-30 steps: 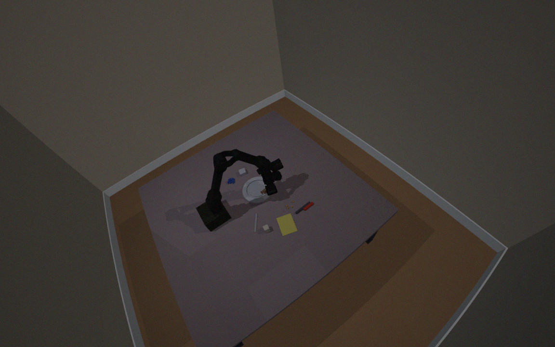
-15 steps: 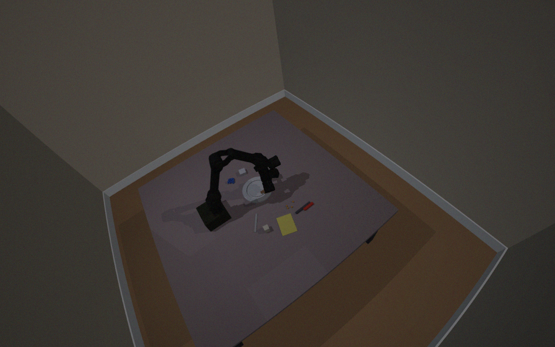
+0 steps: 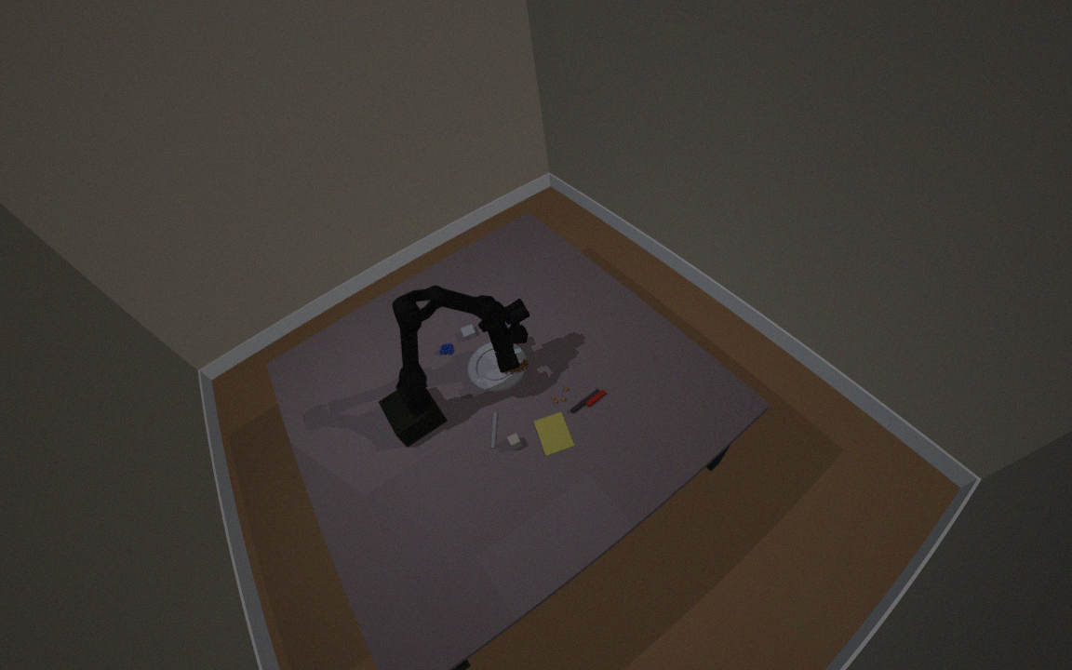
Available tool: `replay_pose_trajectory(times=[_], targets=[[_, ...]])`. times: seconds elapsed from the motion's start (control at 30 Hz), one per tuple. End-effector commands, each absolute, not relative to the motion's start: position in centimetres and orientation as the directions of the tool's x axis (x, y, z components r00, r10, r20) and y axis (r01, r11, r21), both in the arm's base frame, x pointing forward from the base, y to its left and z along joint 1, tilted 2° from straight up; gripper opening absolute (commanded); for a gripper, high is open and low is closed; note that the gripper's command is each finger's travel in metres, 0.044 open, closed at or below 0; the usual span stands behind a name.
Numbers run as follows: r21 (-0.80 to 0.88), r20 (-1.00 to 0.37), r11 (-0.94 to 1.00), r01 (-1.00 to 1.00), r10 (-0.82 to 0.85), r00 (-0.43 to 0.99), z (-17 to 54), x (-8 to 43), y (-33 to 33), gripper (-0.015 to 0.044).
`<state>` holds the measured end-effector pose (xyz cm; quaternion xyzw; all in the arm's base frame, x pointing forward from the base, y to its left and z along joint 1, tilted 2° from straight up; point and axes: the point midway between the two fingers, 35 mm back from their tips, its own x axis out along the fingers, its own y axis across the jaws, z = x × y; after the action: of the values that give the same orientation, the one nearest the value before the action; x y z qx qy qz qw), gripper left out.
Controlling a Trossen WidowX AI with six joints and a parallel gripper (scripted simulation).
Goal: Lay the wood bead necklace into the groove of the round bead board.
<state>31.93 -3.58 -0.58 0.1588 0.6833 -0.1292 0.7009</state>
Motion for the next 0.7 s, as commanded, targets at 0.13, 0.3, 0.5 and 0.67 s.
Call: replay_pose_trajectory(times=[0.13,0.3,0.5,0.67], targets=[[0.044,-0.999,0.914,0.404,0.034,0.032,-1.7,31.8,-3.5,0.0000],[0.044,-0.999,0.914,0.404,0.034,0.032,-2.6,31.8,-3.5,0.0000],[0.046,-0.999,0.916,0.399,0.036,0.034,-2.5,31.9,-3.5,0.0053],[0.046,-0.999,0.916,0.399,0.036,0.034,-2.5,31.9,-3.5,0.0184]])
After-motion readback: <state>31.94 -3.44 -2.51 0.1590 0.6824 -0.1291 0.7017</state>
